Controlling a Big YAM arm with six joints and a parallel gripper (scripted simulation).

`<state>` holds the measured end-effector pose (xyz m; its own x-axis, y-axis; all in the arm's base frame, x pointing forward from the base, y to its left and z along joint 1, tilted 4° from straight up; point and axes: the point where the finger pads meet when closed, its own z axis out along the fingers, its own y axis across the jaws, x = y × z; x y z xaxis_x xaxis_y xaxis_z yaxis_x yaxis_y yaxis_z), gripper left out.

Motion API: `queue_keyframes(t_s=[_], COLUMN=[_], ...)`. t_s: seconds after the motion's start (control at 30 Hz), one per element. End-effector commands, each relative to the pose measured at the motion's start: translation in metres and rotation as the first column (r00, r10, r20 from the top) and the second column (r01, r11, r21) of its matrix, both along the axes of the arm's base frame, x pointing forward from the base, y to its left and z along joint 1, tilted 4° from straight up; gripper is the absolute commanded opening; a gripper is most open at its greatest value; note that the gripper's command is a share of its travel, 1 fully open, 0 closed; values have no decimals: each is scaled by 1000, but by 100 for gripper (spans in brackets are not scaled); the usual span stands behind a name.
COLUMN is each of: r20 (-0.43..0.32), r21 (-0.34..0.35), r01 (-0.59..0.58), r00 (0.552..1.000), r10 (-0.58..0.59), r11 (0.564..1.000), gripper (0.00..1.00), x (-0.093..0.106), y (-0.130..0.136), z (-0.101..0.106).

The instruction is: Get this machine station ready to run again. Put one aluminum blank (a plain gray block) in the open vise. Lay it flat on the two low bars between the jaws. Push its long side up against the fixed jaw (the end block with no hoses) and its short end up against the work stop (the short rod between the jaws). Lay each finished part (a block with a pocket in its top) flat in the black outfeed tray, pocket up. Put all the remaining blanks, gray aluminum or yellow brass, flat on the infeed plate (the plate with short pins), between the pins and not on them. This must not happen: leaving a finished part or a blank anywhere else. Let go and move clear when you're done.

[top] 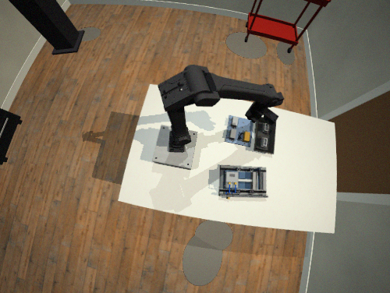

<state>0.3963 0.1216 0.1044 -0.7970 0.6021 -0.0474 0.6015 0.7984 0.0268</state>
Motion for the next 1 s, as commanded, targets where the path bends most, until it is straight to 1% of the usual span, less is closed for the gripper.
queue_keyframes(t_s=[0.0,0.07,0.13,0.2,0.23,0.33,0.5,0.6,0.7,0.77,0.8,0.97], r20=[17,14,10,10,5,-3,-22,-34,-45,-45,-53,-66], r21=[-11,-20,-30,-30,-39,-52,-68,-74,-77,-77,-78,-77], r01=[-275,-370,-461,-461,-570,-677,-823,-894,-948,-948,-977,-997], r00=[961,929,887,887,821,735,567,446,313,313,201,-18], r10=[275,370,461,461,571,678,824,895,949,949,978,998], r11=[961,929,887,887,820,734,564,442,309,309,196,-24], gripper=[0,0,0,0,0,0,0,0,0,0,0,0], x=[-9,-13,-18,-18,-19,-24,-32,-35,-35,-35,-35,-35], y=[14,20,25,25,26,29,39,40,40,40,39,38], z=[11,11,11,11,11,10,10,9,9,9,9,9])
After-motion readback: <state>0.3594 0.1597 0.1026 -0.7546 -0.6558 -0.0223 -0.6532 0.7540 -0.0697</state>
